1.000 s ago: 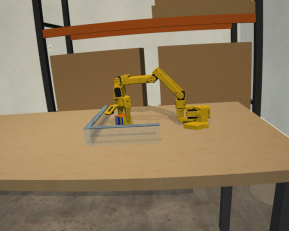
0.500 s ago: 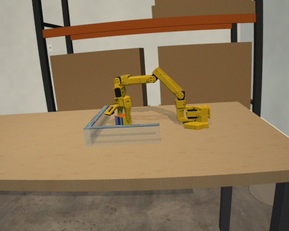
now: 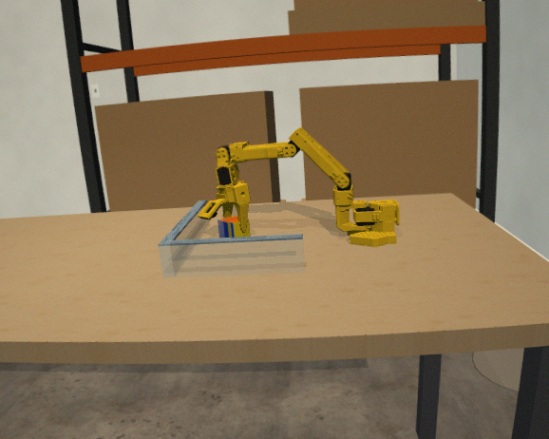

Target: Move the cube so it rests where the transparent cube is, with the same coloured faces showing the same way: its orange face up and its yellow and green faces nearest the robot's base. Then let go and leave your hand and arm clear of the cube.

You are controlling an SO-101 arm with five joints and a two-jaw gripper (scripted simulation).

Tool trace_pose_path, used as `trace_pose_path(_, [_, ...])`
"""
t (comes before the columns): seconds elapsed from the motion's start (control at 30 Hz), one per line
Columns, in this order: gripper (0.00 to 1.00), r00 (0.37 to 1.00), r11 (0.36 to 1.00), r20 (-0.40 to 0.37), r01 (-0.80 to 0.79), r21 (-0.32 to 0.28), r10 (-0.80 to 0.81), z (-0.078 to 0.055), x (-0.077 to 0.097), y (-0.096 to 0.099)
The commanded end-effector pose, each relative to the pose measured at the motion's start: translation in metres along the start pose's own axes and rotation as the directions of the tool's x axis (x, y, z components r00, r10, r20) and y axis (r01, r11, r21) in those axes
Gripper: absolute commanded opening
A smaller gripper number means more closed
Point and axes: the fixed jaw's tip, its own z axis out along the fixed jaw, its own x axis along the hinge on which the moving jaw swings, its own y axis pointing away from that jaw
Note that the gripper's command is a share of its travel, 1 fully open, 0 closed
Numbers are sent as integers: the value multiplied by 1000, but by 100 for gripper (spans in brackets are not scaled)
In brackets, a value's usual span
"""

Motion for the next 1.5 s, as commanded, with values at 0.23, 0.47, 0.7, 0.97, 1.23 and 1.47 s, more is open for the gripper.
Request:
trace_pose_path(0.23, [35,994,992,105,-12,123,-1,-35,-7,-9])
trace_pose_path(0.47, [35,990,987,138,-16,163,-7,-47,-8,-11])
trace_pose_path(0.7, [35,982,974,190,-25,226,-19,-66,-10,-13])
trace_pose_path(0.97, [35,973,962,227,-34,271,-30,-79,-11,-14])
trace_pose_path(1.23, [35,967,953,251,-40,300,-38,-89,-11,-14])
trace_pose_path(1.47, [35,967,952,253,-41,302,-39,-89,-11,-14])
